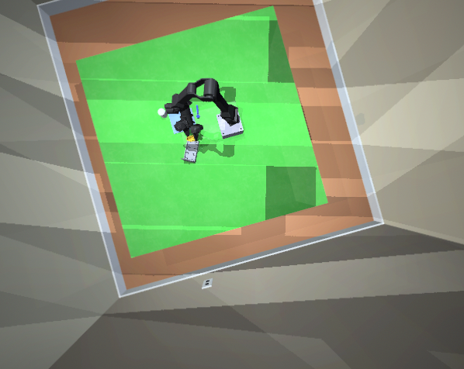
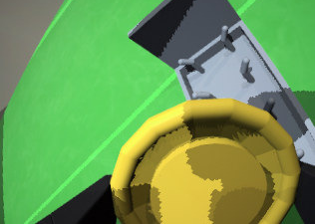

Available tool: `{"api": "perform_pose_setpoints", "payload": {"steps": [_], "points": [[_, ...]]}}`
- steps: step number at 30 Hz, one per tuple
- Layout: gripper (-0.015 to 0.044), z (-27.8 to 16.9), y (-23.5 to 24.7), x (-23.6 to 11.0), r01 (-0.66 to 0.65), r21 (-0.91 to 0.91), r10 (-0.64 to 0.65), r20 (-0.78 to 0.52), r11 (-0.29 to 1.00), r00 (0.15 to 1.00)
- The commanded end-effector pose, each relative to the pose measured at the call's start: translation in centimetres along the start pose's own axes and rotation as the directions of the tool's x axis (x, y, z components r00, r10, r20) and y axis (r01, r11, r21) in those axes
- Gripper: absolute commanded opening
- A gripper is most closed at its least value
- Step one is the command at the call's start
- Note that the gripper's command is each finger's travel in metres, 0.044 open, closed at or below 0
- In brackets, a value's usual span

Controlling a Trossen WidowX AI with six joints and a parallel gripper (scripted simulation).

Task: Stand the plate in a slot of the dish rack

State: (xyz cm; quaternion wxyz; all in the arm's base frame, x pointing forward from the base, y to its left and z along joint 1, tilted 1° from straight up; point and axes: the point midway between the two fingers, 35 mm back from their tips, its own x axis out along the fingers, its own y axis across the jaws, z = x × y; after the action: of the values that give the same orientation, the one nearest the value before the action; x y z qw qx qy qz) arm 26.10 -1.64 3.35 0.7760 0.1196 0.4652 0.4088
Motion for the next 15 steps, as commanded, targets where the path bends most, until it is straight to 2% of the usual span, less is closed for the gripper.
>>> {"api": "perform_pose_setpoints", "payload": {"steps": [1,8,15], "points": [[0.0,-0.24,-0.08,0.25,-0.026,-0.093,0.033,0.08,0.995,0.996],[0.0,-0.4,-0.29,0.31,-0.015,-0.244,0.068,0.21,0.97,0.975],[0.0,-0.55,-0.48,0.12,0.049,-0.38,0.09,0.341,0.924,0.936]]}}
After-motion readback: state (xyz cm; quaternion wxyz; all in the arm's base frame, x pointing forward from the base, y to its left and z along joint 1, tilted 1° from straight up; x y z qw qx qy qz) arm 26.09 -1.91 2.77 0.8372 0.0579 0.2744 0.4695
